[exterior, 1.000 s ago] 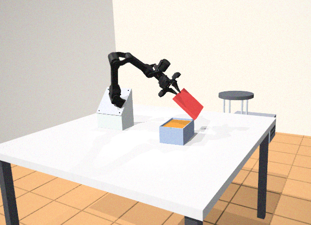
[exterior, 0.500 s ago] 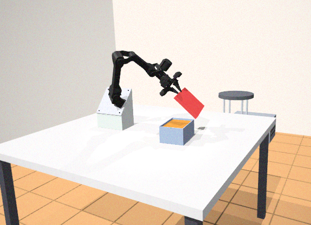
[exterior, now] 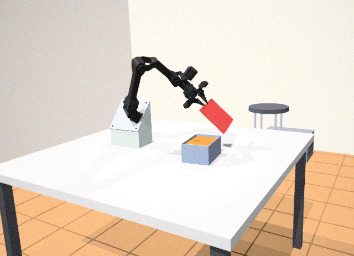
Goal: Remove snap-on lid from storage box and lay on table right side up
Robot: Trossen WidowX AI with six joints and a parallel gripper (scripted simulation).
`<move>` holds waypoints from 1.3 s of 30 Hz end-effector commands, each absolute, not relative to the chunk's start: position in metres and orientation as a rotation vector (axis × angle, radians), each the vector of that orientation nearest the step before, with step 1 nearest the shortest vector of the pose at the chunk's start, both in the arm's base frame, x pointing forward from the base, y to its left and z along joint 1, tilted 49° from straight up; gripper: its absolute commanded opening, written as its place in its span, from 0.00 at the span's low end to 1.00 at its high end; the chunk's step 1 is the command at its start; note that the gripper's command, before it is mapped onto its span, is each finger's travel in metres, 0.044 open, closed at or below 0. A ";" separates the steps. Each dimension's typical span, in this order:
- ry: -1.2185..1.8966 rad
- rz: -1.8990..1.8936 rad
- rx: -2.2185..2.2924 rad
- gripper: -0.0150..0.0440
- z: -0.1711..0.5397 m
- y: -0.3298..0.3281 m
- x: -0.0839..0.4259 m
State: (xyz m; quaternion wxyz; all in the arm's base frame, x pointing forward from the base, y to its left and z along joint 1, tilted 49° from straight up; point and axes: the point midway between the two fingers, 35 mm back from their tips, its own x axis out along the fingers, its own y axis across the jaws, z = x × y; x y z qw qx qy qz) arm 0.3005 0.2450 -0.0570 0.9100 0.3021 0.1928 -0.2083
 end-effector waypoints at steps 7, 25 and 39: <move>0.392 -0.418 0.640 0.25 -0.068 0.263 0.294; 0.393 -0.418 0.643 0.25 -0.094 0.286 0.282; 0.394 -0.418 0.645 0.25 -0.114 0.303 0.272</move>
